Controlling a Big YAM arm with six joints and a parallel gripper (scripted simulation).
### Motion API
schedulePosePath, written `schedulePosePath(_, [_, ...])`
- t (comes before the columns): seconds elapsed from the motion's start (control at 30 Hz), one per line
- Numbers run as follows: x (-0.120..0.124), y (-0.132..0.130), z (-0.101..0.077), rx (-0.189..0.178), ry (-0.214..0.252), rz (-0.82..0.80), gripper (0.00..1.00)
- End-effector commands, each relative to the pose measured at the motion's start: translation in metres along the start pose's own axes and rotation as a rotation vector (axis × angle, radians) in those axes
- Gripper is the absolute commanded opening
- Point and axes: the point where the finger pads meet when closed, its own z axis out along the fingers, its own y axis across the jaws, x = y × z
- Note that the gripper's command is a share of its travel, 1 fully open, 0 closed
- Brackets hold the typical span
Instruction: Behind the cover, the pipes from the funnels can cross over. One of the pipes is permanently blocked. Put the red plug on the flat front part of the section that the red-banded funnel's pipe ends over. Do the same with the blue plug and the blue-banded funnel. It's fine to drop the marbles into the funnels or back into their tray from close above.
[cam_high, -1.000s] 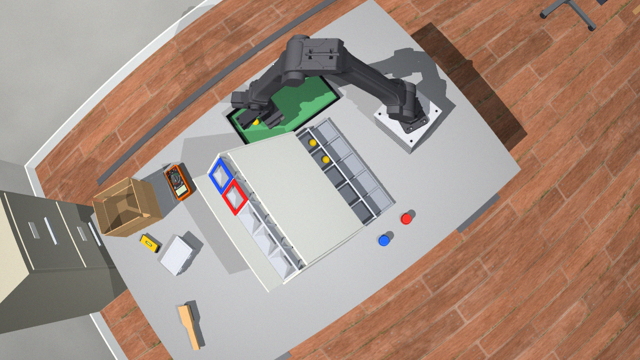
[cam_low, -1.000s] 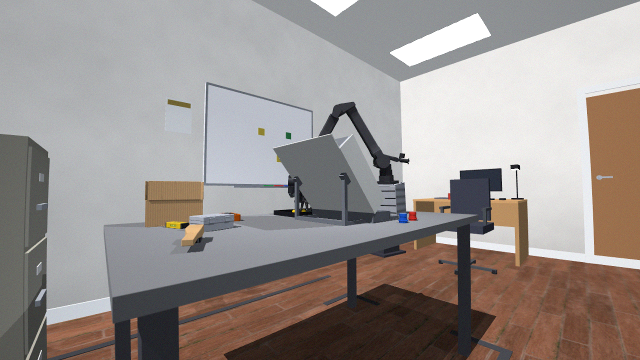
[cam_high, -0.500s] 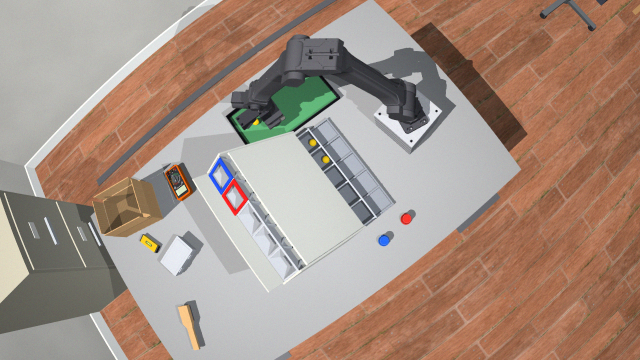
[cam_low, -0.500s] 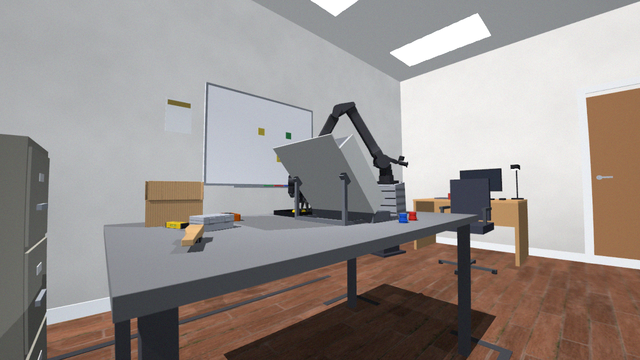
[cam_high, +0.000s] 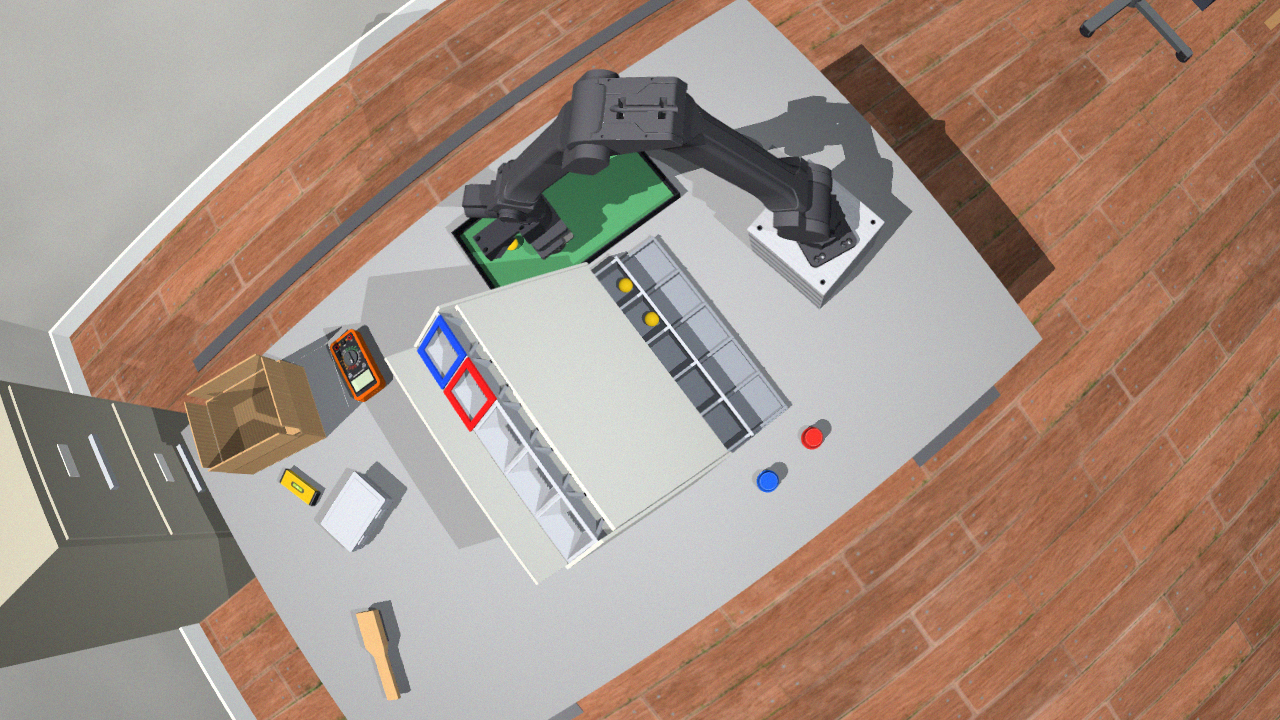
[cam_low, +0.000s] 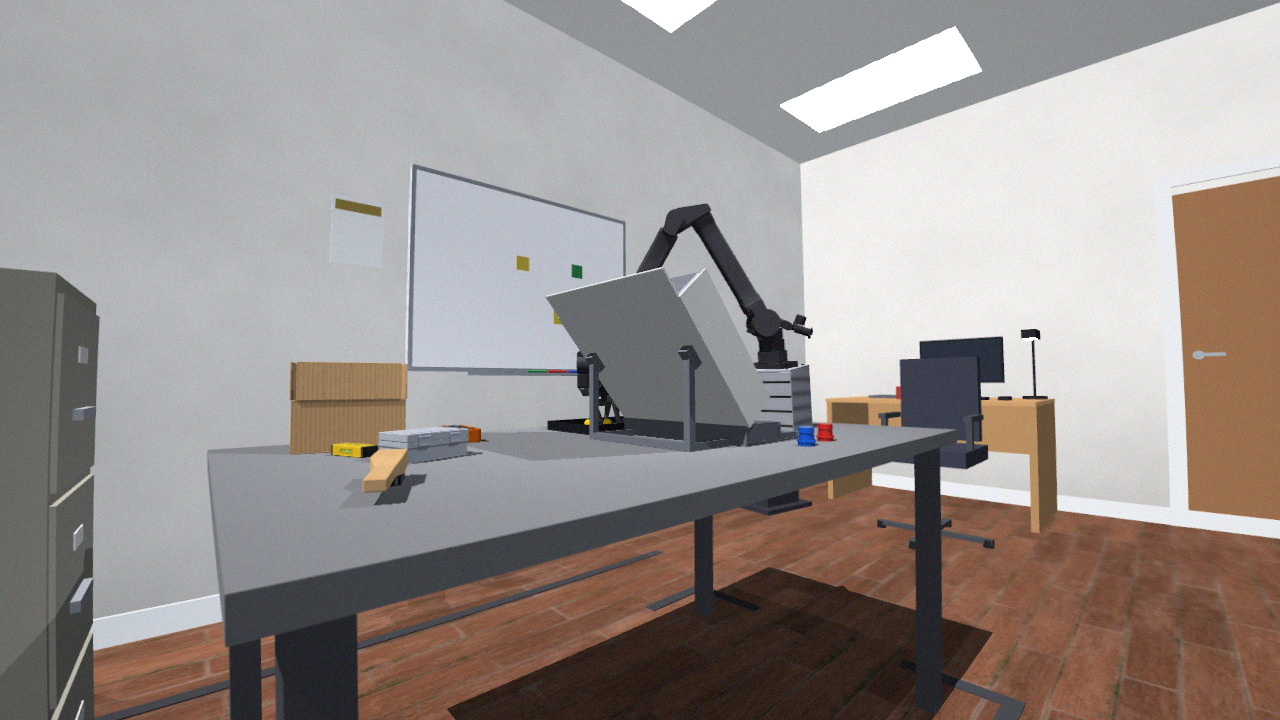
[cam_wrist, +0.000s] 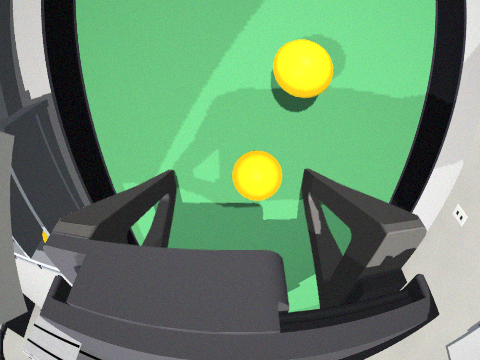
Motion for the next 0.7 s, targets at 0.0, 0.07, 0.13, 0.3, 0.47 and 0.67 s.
schedulePosePath(0.0, [-0.0186,-0.0084,-0.0034,0.014,-0.018,-0.003,0.8])
schedulePosePath(0.07, [-0.0195,-0.009,-0.004,0.014,-0.018,-0.003,0.8])
schedulePosePath(0.13, [-0.0204,-0.0096,-0.0046,0.015,-0.018,-0.003,0.8])
schedulePosePath(0.3, [-0.0217,-0.0105,-0.0055,0.015,-0.019,-0.003,0.8])
schedulePosePath(0.47, [-0.0229,-0.0117,-0.0058,0.015,-0.019,-0.003,0.8])
schedulePosePath(0.67, [-0.0244,-0.013,-0.0061,0.015,-0.019,-0.002,0.8])
